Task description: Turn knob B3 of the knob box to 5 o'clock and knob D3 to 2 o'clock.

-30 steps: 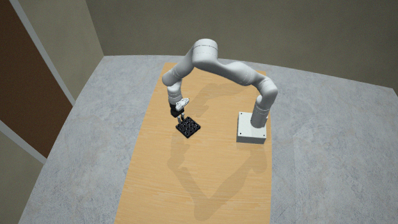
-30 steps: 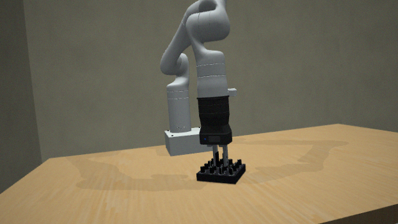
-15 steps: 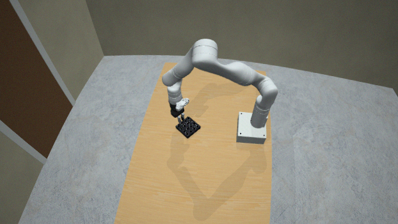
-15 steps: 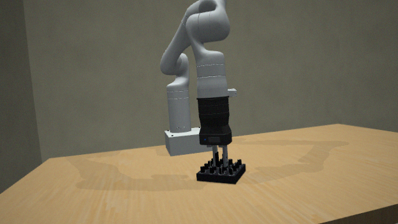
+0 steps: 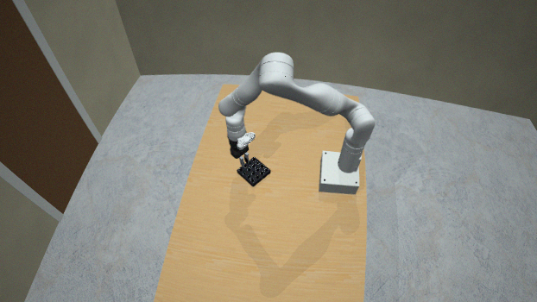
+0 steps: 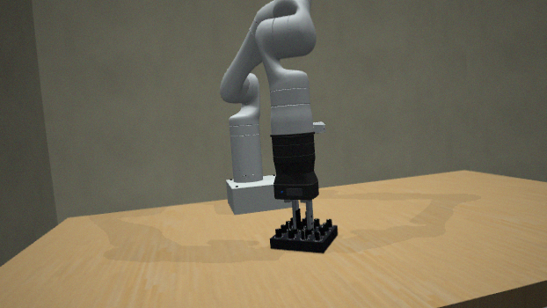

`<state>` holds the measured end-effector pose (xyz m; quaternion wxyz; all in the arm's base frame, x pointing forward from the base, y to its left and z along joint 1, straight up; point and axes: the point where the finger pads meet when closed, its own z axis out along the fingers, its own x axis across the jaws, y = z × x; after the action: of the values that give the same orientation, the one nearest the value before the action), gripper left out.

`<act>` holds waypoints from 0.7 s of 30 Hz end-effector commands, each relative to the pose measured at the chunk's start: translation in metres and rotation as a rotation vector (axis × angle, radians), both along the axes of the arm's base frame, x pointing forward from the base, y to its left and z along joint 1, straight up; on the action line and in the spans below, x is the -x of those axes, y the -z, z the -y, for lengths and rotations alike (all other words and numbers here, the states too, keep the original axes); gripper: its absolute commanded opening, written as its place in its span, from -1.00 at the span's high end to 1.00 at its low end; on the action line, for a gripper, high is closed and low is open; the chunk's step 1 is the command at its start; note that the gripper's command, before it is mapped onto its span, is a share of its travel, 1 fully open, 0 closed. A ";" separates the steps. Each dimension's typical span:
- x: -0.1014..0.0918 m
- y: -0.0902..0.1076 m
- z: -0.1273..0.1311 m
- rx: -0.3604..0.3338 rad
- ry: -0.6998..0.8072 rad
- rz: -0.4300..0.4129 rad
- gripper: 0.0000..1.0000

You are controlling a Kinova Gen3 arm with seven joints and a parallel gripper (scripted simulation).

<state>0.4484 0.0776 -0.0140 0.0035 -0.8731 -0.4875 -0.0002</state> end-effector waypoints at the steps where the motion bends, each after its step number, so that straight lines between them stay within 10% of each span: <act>1: -0.001 -0.001 0.000 -0.001 0.000 0.002 0.07; 21: -0.001 0.002 0.000 -0.001 0.000 0.002 0.07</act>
<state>0.4489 0.0781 -0.0155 0.0034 -0.8730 -0.4877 -0.0011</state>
